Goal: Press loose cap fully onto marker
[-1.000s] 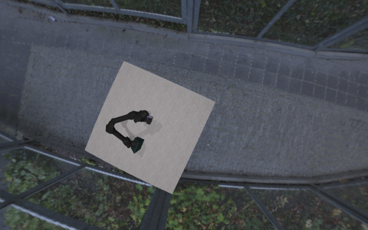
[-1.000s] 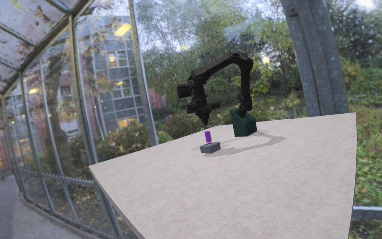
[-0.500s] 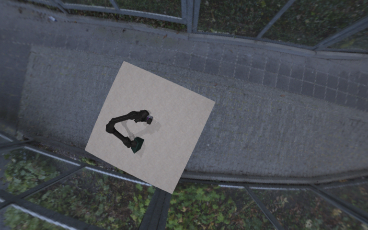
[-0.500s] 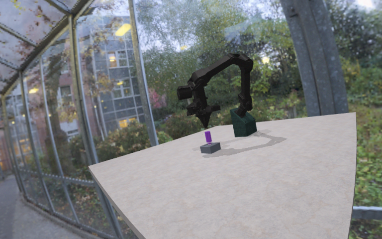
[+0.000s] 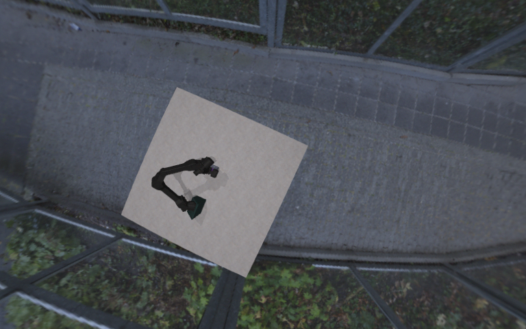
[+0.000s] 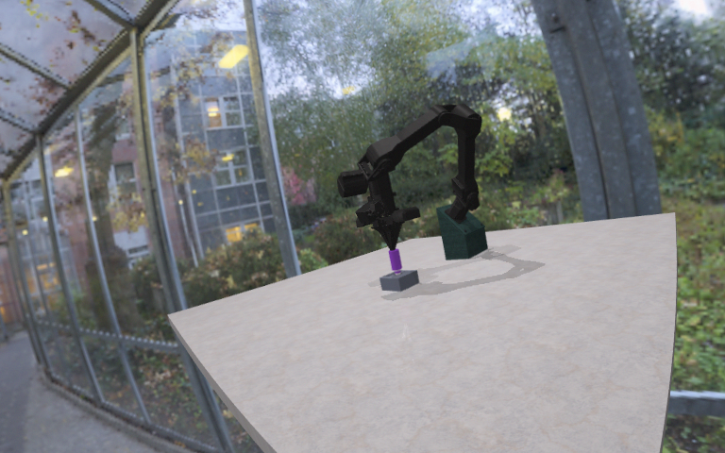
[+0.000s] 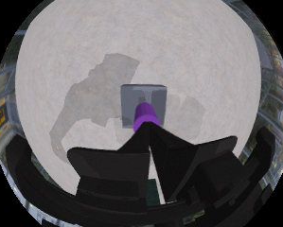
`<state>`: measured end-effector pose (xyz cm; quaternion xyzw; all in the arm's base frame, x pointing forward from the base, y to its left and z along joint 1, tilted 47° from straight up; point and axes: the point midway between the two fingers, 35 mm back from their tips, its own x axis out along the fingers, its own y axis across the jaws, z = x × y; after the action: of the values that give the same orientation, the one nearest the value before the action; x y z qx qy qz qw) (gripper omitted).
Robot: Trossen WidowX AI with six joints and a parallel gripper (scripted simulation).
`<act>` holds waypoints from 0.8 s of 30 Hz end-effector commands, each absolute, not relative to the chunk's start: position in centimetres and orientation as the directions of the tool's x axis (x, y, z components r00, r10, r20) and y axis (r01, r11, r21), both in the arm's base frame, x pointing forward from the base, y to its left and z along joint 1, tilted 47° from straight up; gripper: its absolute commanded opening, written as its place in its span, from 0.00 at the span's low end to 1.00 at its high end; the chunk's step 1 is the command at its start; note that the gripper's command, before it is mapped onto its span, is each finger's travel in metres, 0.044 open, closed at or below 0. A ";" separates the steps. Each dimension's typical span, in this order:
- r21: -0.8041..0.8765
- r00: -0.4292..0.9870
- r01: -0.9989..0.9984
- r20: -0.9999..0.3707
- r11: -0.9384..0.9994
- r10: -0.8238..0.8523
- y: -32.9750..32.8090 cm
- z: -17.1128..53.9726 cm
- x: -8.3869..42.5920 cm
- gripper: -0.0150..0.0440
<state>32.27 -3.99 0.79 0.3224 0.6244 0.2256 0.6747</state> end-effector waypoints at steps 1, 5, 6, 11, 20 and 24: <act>0.721 0.115 0.105 -0.693 0.685 0.712 -3.3 0.2 32.2 0.25; 0.717 0.123 0.098 -0.697 0.690 0.706 -3.8 0.5 32.4 0.25; 0.717 0.123 0.098 -0.697 0.690 0.706 -3.8 0.5 32.4 0.25; 0.716 0.124 0.099 -0.698 0.691 0.706 -4.0 0.6 32.4 0.25; 0.714 0.122 0.099 -0.700 0.693 0.704 -10.2 6.6 31.4 0.25; 0.714 0.122 0.099 -0.700 0.693 0.704 -10.2 6.6 31.4 0.30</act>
<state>31.49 -10.02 6.22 0.3259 0.6204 0.2182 0.6792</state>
